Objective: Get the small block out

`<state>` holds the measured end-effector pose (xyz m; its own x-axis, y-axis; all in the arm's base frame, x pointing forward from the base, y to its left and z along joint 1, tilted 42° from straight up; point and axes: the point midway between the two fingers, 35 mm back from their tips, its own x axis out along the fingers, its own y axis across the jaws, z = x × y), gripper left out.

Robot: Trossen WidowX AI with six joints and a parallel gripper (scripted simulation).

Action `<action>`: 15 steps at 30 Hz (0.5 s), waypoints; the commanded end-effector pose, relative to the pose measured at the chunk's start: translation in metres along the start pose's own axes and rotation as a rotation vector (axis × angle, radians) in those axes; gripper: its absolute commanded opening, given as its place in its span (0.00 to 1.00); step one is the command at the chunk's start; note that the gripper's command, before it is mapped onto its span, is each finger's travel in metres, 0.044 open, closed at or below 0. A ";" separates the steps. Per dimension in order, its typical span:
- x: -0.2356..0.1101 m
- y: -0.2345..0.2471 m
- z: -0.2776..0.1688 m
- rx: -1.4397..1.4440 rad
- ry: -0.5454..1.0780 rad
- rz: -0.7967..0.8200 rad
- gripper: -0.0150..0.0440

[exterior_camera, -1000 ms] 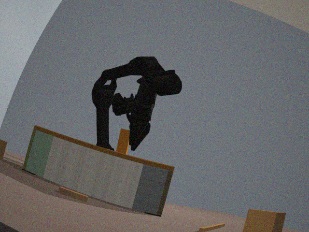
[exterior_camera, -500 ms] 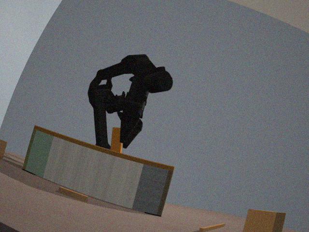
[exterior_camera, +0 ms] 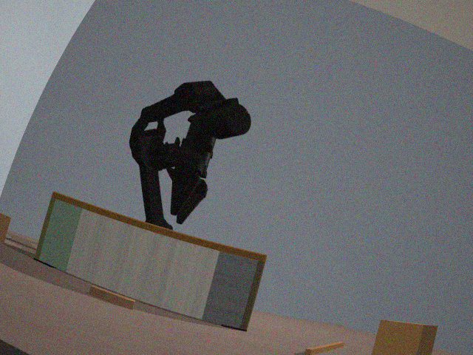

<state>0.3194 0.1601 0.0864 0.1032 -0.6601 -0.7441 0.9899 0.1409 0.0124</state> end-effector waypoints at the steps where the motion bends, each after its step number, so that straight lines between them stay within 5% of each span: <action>1: 0.000 0.000 -0.001 -0.001 0.000 0.001 0.93; 9: 0.000 -0.001 0.000 -0.003 0.006 0.000 0.93; 15: 0.001 -0.022 0.046 -0.021 0.192 -0.026 0.93</action>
<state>0.3083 0.1411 0.0992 0.0620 -0.5779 -0.8137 0.9885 0.1483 -0.0300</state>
